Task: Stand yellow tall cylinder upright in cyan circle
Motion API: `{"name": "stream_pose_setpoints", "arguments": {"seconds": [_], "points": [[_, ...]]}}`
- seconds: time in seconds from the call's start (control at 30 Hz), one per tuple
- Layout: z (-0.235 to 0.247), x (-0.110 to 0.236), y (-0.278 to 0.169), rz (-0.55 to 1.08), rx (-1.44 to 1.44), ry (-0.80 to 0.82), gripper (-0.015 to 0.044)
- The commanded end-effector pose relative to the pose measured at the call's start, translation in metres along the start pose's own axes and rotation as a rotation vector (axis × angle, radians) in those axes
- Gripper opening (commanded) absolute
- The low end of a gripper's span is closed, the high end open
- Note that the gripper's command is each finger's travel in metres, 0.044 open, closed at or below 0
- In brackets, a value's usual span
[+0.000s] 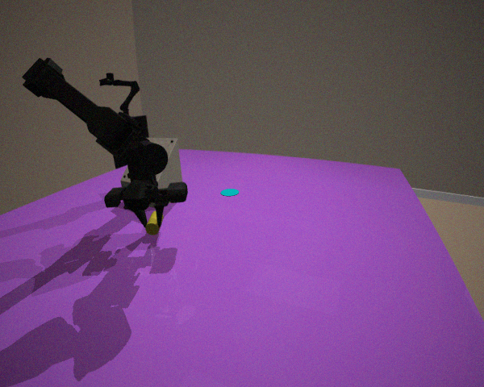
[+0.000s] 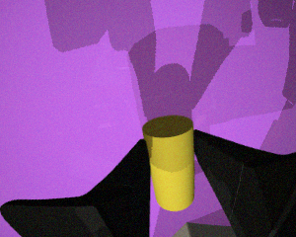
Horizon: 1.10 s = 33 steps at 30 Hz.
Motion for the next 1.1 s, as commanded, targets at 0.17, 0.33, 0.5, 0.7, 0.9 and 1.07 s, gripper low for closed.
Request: {"name": "stream_pose_setpoints", "arguments": {"seconds": [0.17, 0.33, 0.5, 0.7, 0.9, 1.07], "points": [[0.003, 0.010, 0.001, 0.004, 0.003, 0.007, 0.0105], [0.006, 0.024, 0.002, 0.009, 0.002, 0.012, 0.0105], [0.007, 0.039, 0.003, 0.013, 0.002, 0.014, 0.0105], [0.008, 0.058, 0.003, 0.015, 0.002, 0.015, 0.0105], [0.007, 0.077, 0.003, 0.014, 0.002, 0.013, 0.0105], [0.004, 0.092, 0.002, 0.010, 0.003, 0.010, 0.0105]]}}
Point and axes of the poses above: the point midway between the two fingers, 35 mm back from their tips, its own x axis back along the fingers, its own z axis across the jaws, y = z × x, the point moved 8 cm from there along x, back along the fingers, and after that the axes turned 9 degrees about x, right-handed, at the moved point
